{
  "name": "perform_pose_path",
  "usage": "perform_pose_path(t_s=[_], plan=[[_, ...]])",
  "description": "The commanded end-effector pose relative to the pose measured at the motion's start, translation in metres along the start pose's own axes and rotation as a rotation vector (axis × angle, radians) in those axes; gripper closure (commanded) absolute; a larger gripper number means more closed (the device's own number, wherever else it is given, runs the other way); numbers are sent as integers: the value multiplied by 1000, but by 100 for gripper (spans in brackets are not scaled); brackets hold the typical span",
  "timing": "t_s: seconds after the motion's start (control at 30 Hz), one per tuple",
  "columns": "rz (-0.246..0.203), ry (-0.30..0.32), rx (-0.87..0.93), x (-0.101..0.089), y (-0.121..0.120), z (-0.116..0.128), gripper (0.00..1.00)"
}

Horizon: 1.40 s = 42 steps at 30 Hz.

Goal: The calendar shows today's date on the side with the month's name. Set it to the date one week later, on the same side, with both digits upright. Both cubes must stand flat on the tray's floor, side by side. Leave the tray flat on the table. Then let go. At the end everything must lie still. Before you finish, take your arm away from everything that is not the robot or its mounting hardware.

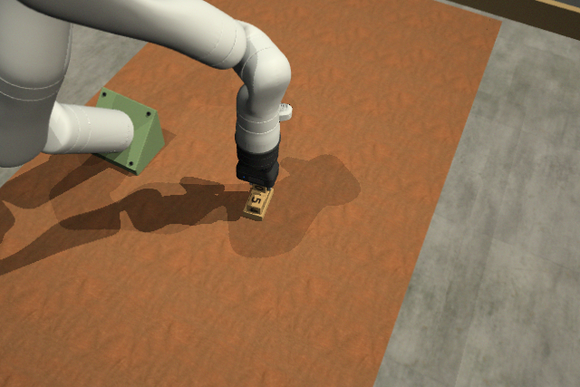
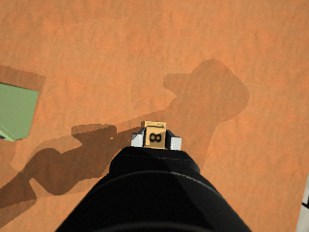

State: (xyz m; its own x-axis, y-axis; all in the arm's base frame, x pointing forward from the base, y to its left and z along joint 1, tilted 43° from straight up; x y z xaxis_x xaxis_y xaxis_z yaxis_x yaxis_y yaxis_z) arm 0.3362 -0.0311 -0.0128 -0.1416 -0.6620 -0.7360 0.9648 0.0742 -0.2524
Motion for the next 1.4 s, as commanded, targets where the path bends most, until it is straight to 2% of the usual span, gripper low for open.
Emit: perform_pose_path(t_s=[0.0,0.83,1.37], plan=[[2,0,0,-1,0,0,43],[2,0,0,0,1,0,43],[2,0,0,7,1,0,43]])
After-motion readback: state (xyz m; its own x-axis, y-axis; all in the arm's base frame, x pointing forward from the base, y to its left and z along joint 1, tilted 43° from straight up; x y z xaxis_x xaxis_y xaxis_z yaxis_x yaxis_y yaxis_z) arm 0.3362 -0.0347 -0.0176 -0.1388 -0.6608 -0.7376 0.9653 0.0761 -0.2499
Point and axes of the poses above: the point where the finger pads meet when closed, its own x axis out along the fingers, its own y axis across the jaws, z = x × y, the point moved 1 cm from there along -x, back along the fingers, and after that the axes turned 13 degrees about -x, right-handed, at the moved point
